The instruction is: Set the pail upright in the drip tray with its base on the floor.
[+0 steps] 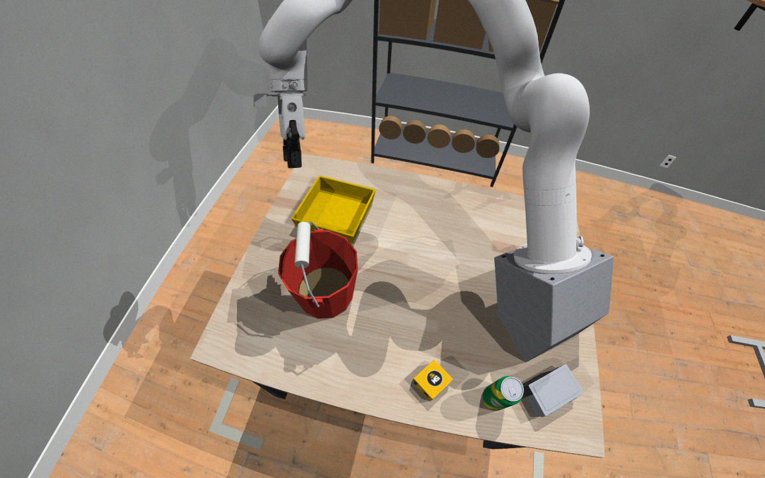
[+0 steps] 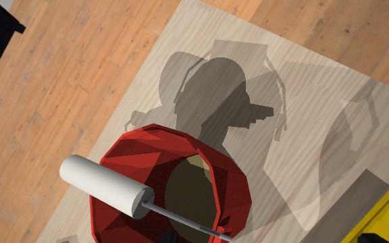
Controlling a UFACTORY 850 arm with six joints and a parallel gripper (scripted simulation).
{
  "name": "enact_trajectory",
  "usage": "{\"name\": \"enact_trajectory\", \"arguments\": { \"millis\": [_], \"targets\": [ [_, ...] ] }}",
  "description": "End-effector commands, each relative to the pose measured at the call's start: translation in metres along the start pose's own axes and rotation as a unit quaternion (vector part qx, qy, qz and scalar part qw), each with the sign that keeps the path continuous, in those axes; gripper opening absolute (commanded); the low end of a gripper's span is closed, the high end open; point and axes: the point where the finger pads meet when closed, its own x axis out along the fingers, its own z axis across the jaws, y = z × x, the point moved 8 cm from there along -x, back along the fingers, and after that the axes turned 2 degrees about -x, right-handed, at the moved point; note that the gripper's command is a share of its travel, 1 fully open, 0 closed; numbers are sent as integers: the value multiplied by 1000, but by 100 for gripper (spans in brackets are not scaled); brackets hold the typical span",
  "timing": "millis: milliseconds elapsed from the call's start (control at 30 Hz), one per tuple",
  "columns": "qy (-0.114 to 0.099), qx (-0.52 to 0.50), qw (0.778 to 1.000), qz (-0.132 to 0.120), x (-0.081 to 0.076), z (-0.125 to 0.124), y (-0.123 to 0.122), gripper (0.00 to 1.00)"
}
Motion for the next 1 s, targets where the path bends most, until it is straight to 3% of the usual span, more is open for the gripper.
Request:
{"name": "enact_trajectory", "arguments": {
  "millis": [0,600,700,967],
  "targets": [
    [0,0,1000,1,-1,0,0,100],
    [-1,-7,1000,-3,1,-2,1,100],
    [-10,-81,996,-36,17,-27,7,100],
    [-27,-197,976,-84,41,-64,14,100]
  ]
}}
